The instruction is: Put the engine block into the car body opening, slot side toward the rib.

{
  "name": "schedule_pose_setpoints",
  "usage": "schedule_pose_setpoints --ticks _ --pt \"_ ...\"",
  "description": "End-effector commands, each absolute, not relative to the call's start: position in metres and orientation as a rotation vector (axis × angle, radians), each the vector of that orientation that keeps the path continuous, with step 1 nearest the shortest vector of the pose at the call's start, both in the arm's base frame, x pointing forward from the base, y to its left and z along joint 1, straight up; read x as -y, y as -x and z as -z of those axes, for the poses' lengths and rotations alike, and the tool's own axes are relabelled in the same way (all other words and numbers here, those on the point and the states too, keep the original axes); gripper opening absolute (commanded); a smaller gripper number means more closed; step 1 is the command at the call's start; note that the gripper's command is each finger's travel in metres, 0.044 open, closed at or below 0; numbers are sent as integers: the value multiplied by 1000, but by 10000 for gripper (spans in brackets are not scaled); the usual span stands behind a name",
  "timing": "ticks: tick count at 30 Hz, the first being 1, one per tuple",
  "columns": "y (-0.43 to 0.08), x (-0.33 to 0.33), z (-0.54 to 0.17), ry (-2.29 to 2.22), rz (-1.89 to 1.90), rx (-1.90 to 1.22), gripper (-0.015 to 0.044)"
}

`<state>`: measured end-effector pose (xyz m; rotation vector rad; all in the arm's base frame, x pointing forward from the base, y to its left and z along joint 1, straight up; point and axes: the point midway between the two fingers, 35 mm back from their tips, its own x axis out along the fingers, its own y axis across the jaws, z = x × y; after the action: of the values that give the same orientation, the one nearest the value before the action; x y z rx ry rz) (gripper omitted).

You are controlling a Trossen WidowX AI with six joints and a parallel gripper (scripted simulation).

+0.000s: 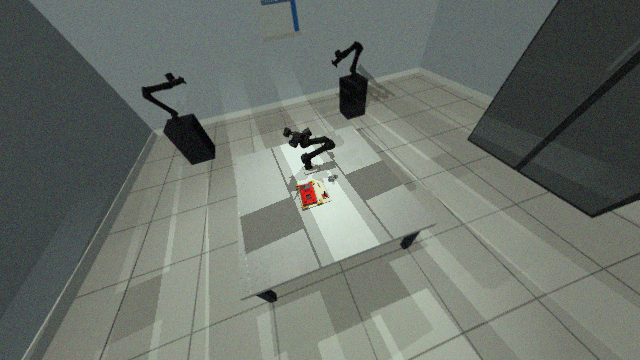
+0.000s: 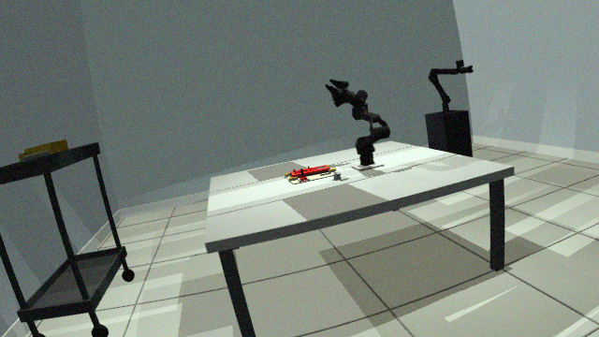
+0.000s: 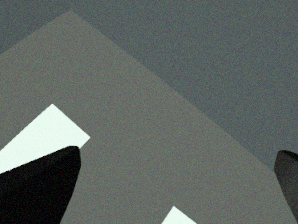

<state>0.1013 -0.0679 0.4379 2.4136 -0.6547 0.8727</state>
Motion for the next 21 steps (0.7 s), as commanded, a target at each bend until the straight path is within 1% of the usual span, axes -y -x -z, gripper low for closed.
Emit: schedule_pose_setpoints --ticks 1,17,21 --pt "-102 76 -442 -2540 -945 630 440" --pt "-112 103 -443 -3013 -1193 482 440" --pt "-116 106 -444 -3046 -1209 452 440"
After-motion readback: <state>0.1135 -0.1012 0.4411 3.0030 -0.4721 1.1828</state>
